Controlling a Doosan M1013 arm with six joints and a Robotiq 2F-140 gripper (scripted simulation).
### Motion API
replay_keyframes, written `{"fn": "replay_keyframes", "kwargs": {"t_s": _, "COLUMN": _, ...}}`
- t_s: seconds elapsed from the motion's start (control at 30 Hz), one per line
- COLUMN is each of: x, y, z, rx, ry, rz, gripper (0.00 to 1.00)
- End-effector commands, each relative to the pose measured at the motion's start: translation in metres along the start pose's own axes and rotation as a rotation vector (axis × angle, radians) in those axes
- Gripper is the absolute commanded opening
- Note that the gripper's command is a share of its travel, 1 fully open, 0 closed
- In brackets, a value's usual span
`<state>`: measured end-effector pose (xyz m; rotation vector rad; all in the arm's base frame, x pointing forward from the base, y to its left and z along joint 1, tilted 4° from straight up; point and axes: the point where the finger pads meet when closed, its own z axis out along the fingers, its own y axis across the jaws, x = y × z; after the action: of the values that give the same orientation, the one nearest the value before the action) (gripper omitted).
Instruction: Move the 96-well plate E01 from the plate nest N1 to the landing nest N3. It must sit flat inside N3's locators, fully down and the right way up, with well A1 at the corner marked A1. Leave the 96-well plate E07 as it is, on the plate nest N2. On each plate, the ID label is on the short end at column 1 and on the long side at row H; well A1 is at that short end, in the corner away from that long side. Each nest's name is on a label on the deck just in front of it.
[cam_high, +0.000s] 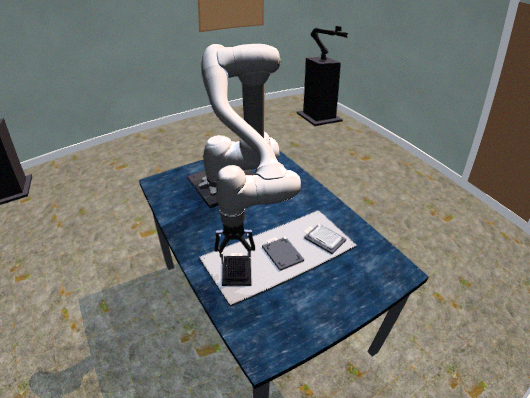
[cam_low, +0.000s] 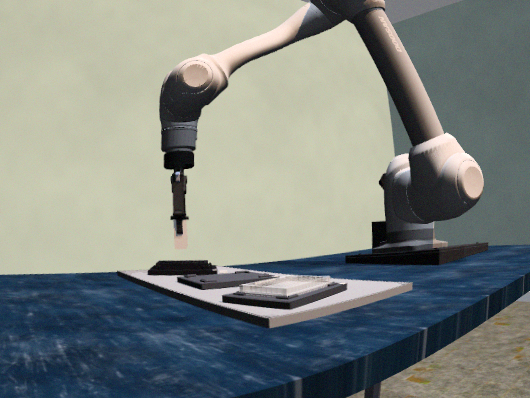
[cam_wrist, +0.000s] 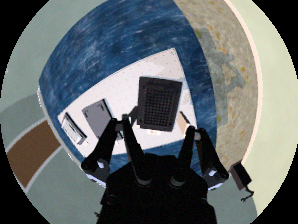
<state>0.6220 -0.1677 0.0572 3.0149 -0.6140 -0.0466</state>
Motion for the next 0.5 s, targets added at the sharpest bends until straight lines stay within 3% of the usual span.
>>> {"fn": "replay_keyframes", "kwargs": {"t_s": 0.0, "x": -0.0001, "y": 0.0001, "z": 0.0046, "rx": 0.002, "ry": 0.001, "rz": 0.006, "gripper": 0.66}}
{"fn": "replay_keyframes", "kwargs": {"t_s": 0.47, "x": 0.0005, "y": -0.0005, "z": 0.0137, "rx": 0.002, "ry": 0.001, "rz": 0.006, "gripper": 0.66}}
